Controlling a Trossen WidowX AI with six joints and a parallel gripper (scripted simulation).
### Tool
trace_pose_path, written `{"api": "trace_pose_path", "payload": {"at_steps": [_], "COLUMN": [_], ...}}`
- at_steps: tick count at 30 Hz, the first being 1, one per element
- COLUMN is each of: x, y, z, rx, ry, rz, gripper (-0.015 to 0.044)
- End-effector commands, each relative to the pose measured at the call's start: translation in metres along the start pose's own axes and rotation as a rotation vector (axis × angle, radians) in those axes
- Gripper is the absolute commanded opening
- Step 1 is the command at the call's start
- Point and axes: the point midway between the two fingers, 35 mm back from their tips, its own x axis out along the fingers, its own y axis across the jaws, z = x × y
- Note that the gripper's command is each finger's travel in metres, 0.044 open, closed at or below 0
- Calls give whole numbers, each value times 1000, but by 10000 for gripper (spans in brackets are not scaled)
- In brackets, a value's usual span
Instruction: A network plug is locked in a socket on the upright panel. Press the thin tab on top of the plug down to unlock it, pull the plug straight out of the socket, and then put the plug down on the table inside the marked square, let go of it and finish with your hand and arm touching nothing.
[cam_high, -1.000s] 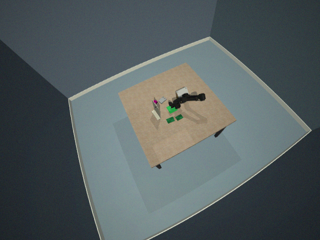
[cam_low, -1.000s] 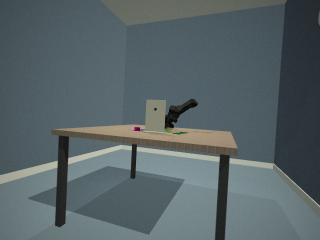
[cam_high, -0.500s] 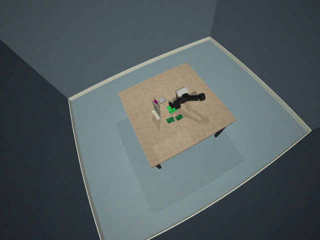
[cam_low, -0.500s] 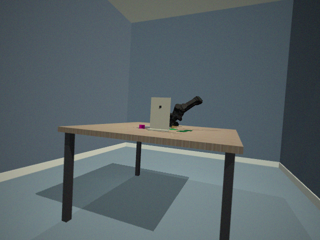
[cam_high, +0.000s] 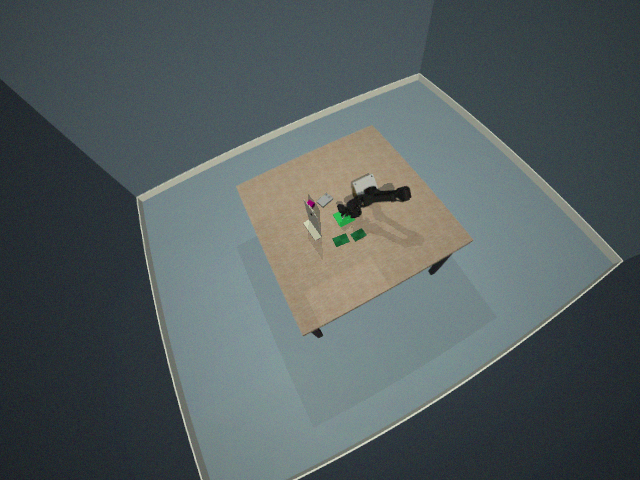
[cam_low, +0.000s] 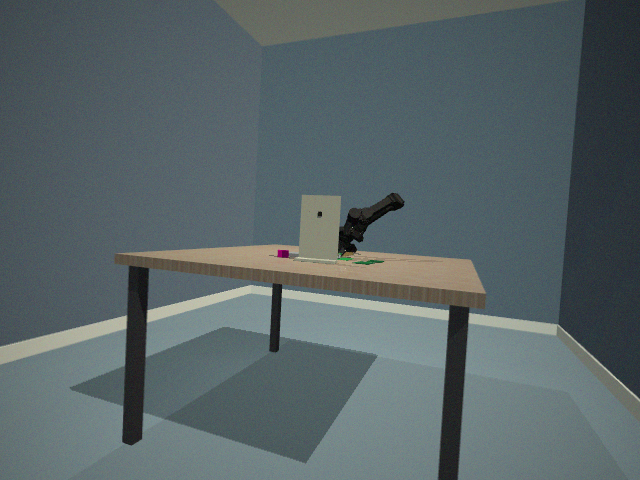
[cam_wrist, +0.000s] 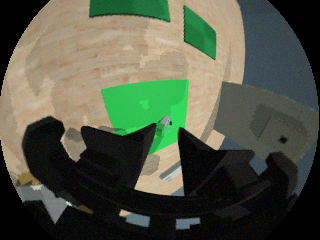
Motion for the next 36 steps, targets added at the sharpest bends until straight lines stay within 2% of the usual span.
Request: {"api": "trace_pose_path", "payload": {"at_steps": [1,36], "x": [-3,-30], "y": [-1,-3], "z": [1,-2], "rx": [-4,-1], "ry": [-3,4], "rz": [-1,-2], "gripper": [156,156]}}
